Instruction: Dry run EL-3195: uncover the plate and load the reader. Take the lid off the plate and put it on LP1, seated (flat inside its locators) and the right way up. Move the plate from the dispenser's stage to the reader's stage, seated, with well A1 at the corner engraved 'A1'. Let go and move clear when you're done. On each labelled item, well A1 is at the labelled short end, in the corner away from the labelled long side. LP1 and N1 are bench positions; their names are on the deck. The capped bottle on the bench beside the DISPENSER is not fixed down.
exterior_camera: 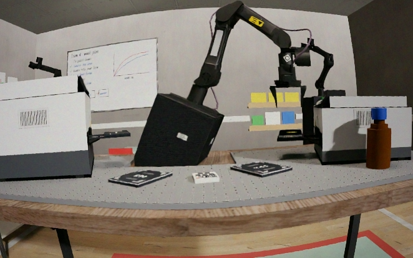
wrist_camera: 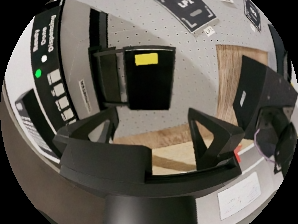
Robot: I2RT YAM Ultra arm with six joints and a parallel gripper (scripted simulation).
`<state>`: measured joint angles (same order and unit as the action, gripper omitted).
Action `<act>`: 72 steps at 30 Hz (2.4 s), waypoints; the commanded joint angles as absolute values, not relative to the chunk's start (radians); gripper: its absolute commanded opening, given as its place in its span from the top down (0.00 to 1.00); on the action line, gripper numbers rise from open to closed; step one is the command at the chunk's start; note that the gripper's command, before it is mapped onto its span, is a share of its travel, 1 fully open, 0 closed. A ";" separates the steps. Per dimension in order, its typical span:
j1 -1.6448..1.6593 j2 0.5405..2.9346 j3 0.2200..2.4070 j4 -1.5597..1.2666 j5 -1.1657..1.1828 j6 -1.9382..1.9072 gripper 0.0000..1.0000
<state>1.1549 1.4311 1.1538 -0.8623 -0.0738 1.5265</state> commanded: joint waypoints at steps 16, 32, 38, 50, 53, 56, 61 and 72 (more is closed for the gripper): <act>1.168 1.454 1.120 -0.791 -0.051 1.545 0.00; 1.168 1.499 1.082 -0.720 -0.049 1.549 0.00; 1.171 1.511 1.076 -0.699 -0.048 1.549 0.00; 1.172 1.549 1.052 -0.638 -0.047 1.553 0.00; 1.173 1.524 1.073 -0.633 -0.047 1.552 0.00; 1.177 1.562 1.036 -0.619 -0.046 1.553 0.00; 1.178 1.579 1.028 -0.594 -0.046 1.554 0.00; 1.180 1.612 1.027 -0.548 -0.045 1.556 0.00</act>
<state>1.1687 1.5963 1.0348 -0.5713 -0.0605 1.5471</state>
